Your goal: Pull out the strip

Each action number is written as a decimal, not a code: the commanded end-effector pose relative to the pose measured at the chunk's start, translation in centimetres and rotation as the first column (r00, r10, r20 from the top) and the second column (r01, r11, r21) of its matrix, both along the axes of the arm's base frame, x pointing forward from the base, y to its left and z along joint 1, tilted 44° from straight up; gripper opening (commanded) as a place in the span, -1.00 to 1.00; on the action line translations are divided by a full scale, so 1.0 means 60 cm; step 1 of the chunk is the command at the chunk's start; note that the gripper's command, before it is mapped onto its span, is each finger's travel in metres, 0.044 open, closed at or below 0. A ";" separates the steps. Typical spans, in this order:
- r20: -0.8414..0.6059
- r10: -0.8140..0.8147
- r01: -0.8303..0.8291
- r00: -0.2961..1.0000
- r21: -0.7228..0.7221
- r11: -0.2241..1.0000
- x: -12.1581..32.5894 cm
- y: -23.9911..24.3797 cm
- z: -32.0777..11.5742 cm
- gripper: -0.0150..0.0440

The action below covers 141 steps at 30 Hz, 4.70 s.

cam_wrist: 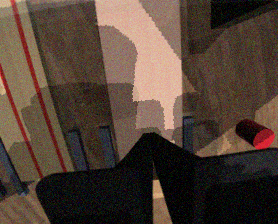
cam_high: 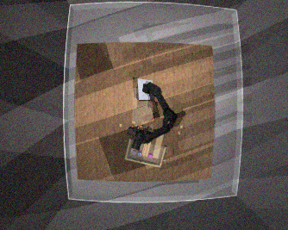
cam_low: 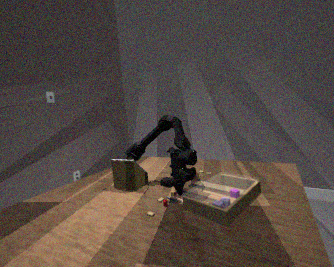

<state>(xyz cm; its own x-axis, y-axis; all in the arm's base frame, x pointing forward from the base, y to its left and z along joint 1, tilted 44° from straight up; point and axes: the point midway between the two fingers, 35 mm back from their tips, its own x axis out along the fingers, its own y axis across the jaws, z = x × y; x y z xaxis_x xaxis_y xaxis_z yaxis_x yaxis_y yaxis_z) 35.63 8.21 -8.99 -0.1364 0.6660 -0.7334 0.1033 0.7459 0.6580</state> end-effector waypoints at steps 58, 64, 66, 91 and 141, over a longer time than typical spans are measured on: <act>-0.013 -0.004 0.004 1.000 0.007 1.000 -0.007 0.013 -0.015 -0.49; -0.013 -0.004 0.004 1.000 0.007 1.000 -0.006 0.013 -0.016 -0.49; -0.013 -0.004 0.004 1.000 0.007 1.000 -0.006 0.013 -0.016 -0.49; -0.016 -0.004 0.004 1.000 0.006 1.000 -0.061 0.011 -0.010 -0.49; -0.021 -0.004 0.004 1.000 0.006 1.000 -0.184 0.008 0.011 -0.49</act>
<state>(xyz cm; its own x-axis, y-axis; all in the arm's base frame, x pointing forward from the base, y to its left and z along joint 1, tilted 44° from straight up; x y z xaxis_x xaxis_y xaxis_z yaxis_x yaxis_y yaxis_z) 25.90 8.54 -8.27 -0.1279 0.6713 -0.7301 0.1147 0.7412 0.6614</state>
